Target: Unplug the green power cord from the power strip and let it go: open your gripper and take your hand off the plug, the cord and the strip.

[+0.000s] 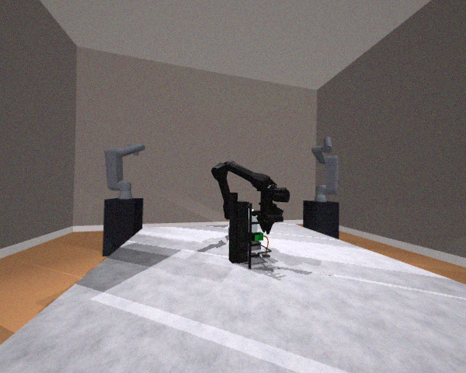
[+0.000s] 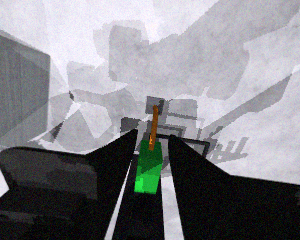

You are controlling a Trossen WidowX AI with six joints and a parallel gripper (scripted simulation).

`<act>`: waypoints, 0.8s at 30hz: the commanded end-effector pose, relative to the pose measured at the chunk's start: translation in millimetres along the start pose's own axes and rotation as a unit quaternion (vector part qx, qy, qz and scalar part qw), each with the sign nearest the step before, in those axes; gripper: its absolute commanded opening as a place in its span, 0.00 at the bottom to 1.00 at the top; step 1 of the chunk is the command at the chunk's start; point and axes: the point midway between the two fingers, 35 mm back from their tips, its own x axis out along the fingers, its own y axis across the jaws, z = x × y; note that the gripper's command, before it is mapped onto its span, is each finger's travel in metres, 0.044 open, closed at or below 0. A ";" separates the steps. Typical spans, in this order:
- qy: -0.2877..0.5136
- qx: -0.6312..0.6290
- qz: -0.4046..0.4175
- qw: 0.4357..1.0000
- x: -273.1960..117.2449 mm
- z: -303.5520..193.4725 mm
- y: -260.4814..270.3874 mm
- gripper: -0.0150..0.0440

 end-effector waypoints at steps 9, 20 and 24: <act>0.003 -0.009 -0.008 1.000 -9.1 0.5 0.6 0.53; 0.003 -0.009 -0.008 1.000 -9.2 -4.9 0.0 0.53; 0.003 -0.009 -0.008 1.000 -9.3 -11.3 -0.6 0.53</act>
